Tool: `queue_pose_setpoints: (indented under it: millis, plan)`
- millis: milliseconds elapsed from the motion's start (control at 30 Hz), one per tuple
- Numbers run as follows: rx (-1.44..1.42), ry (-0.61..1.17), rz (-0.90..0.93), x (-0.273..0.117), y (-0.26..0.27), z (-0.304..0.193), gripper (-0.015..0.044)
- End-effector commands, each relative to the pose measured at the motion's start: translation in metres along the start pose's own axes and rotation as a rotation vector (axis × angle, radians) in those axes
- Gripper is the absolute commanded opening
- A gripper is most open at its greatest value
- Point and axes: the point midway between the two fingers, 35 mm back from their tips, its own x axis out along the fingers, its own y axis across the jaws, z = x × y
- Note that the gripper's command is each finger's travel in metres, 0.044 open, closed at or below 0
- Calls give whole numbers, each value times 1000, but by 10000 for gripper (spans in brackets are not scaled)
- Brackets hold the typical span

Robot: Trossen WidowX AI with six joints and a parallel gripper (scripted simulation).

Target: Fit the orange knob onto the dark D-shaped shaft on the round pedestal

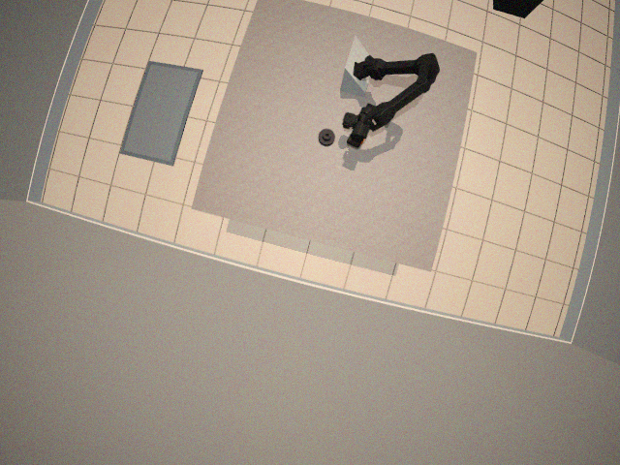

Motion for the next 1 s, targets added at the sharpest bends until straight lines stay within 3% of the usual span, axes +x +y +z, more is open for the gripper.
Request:
queue_pose_setpoints:
  millis: [0, 733, 967]
  plan:
    - [7, 4, -4, 8, -1, 0, 440]
    - [7, 7, -4, 41, -2, -1, 440]
    - [7, 7, -4, 41, -2, -1, 256]
